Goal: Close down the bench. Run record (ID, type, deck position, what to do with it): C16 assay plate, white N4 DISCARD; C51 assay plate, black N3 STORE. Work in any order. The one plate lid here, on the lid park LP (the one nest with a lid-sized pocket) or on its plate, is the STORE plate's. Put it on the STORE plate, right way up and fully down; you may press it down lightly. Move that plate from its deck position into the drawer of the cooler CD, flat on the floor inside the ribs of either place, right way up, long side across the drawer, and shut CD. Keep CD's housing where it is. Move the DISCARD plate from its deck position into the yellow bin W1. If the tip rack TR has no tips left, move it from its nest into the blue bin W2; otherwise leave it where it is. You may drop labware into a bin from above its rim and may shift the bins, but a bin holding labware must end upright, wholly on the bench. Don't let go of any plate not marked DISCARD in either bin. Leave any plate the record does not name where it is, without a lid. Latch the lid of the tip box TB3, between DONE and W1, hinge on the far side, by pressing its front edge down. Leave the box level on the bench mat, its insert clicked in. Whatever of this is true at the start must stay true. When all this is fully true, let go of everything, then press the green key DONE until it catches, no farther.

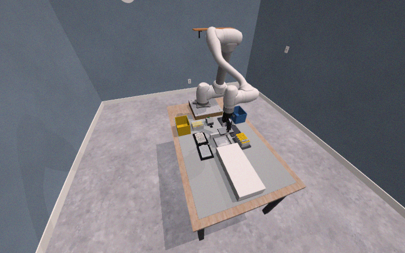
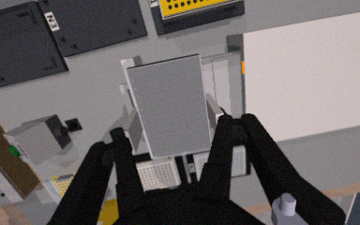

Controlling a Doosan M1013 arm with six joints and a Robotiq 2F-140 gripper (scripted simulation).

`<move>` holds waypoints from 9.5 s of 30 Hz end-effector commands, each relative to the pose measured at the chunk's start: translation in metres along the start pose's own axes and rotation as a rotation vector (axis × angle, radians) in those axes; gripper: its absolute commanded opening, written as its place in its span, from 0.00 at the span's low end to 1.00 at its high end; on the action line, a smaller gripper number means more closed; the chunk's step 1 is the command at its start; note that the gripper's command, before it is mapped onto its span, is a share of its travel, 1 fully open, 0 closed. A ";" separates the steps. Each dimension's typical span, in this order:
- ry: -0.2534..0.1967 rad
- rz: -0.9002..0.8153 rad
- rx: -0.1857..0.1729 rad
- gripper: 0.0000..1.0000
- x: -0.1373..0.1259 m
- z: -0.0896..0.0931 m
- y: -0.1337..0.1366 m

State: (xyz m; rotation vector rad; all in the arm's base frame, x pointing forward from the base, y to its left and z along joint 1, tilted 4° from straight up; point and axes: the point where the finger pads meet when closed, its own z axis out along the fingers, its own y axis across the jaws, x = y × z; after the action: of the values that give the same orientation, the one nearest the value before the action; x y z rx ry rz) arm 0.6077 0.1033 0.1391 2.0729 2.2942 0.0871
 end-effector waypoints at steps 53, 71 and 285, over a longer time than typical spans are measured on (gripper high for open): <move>0.000 0.000 0.000 0.00 -0.027 0.032 0.019; 0.000 0.000 0.000 0.00 -0.027 0.053 0.019; 0.000 0.000 0.000 0.00 -0.027 0.125 0.025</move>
State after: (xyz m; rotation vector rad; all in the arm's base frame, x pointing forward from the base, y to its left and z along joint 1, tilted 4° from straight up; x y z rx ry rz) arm 0.6446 0.0804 0.0166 2.0723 2.2939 0.0885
